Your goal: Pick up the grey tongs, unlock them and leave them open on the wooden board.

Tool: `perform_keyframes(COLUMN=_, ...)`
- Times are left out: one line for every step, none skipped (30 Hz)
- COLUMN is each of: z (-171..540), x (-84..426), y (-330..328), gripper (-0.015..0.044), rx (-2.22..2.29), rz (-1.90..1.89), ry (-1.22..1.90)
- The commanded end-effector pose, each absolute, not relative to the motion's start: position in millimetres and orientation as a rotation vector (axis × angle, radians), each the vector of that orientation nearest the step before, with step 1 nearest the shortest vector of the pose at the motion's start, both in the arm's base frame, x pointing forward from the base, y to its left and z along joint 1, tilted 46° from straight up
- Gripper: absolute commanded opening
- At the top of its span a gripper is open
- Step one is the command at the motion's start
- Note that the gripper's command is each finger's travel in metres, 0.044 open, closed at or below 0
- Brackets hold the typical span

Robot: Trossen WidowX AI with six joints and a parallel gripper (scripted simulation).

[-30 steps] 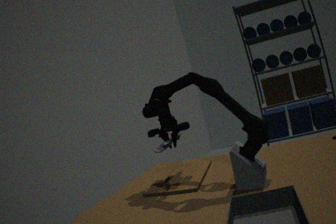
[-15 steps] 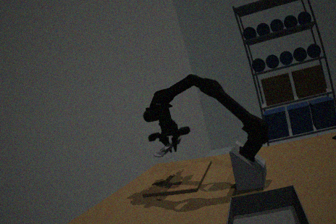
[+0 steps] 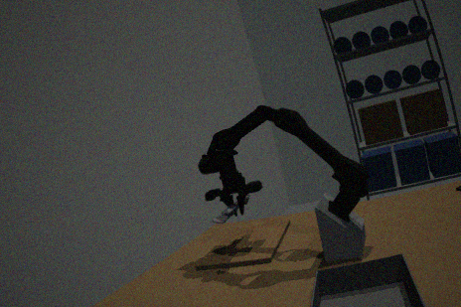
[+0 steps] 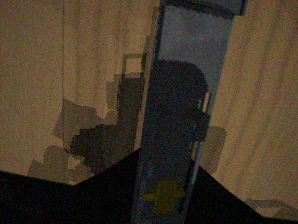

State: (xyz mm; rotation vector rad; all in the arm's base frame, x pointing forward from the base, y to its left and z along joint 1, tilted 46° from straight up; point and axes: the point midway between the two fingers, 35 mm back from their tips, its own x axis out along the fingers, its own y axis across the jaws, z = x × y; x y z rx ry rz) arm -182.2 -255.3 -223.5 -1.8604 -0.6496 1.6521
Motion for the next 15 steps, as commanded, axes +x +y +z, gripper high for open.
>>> perform_keyframes(z=-229, x=-182, y=-250, gripper=-0.015, rx=-1.859, rz=1.658, ry=-0.655)
perform_keyframes(z=-230, x=-182, y=-249, gripper=-0.015, rx=-1.859, rz=1.658, ry=-0.655)
perform_keyframes(z=-231, x=-182, y=-248, gripper=-0.015, rx=-1.858, rz=1.658, ry=-0.655)
perform_keyframes(z=-232, x=-182, y=-247, gripper=-0.015, rx=-1.858, rz=1.658, ry=-0.655)
perform_keyframes(z=-234, x=-181, y=-246, gripper=-0.015, rx=-1.858, rz=1.658, ry=-0.655)
perform_keyframes(z=-235, x=-181, y=-245, gripper=-0.015, rx=-1.858, rz=1.658, ry=-0.655)
perform_keyframes(z=-236, x=-181, y=-243, gripper=-0.015, rx=-1.858, rz=1.658, ry=-0.655)
perform_keyframes(z=-237, x=-181, y=-242, gripper=-0.015, rx=-1.858, rz=1.658, ry=-0.655)
perform_keyframes(z=-238, x=-181, y=-241, gripper=-0.015, rx=-1.858, rz=1.658, ry=-0.655)
perform_keyframes(z=-239, x=-180, y=-240, gripper=-0.015, rx=-1.858, rz=1.658, ry=-0.655)
perform_keyframes(z=-241, x=-180, y=-239, gripper=-0.015, rx=-1.858, rz=1.658, ry=-0.655)
perform_keyframes(z=-242, x=-180, y=-238, gripper=-0.015, rx=-1.858, rz=1.658, ry=-0.655)
perform_keyframes(z=-243, x=-180, y=-236, gripper=-0.015, rx=-1.858, rz=1.658, ry=-0.655)
perform_keyframes(z=-244, x=-179, y=-235, gripper=-0.015, rx=-1.858, rz=1.658, ry=-0.655)
perform_keyframes(z=-245, x=-179, y=-234, gripper=-0.015, rx=-1.858, rz=1.658, ry=-0.655)
